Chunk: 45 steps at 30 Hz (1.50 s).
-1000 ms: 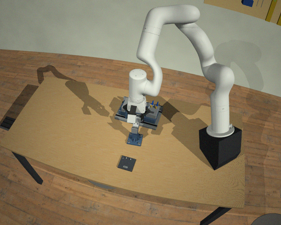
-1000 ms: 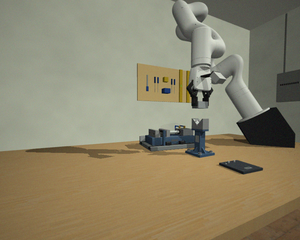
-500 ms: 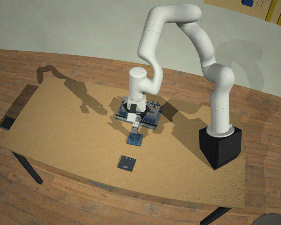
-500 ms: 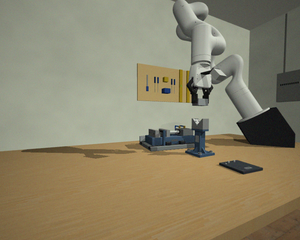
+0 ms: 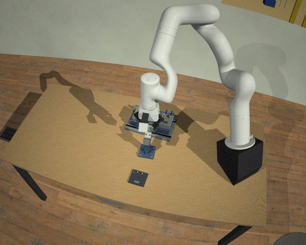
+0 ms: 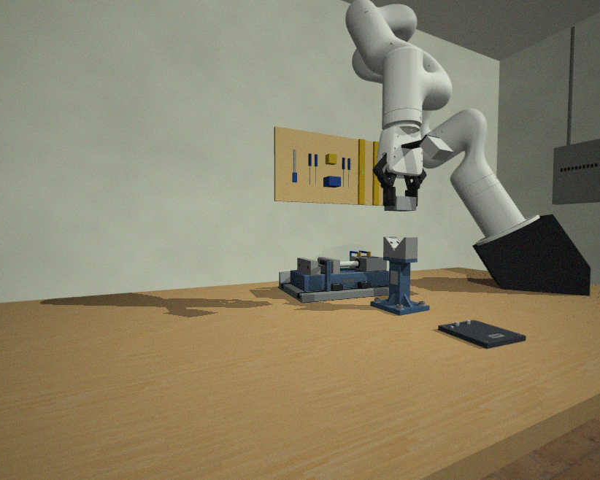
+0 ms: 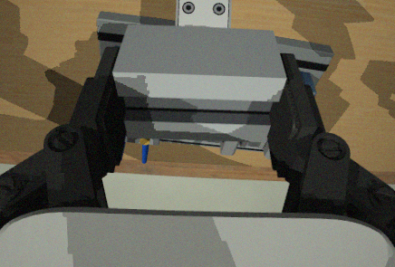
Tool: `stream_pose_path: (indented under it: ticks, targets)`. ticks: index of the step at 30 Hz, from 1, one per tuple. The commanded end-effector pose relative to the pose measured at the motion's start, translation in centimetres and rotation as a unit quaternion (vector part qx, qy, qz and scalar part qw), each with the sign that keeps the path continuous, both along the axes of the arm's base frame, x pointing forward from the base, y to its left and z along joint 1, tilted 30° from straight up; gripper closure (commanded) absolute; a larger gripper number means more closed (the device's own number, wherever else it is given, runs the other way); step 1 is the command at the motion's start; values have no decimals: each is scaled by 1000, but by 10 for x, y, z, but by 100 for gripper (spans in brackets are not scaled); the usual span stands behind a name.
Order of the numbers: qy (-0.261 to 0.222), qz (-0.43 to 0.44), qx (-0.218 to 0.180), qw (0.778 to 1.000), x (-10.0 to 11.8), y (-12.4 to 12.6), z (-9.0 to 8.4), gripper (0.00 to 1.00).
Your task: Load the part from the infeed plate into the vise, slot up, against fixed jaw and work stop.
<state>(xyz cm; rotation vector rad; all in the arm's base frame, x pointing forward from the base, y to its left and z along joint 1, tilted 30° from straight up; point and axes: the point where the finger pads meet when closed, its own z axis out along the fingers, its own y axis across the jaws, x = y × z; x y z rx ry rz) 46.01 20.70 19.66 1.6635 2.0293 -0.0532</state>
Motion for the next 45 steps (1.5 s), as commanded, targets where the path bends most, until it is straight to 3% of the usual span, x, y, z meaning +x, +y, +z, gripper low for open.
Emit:
stream_pose_path:
  ticks: [1,23,45]
  targets:
    - [-1,1,0,1000,1,1,1,100]
    - [-2,27,-3,1000,7,2,3,100]
    - [-8,125,-18,992,31,9,11,100]
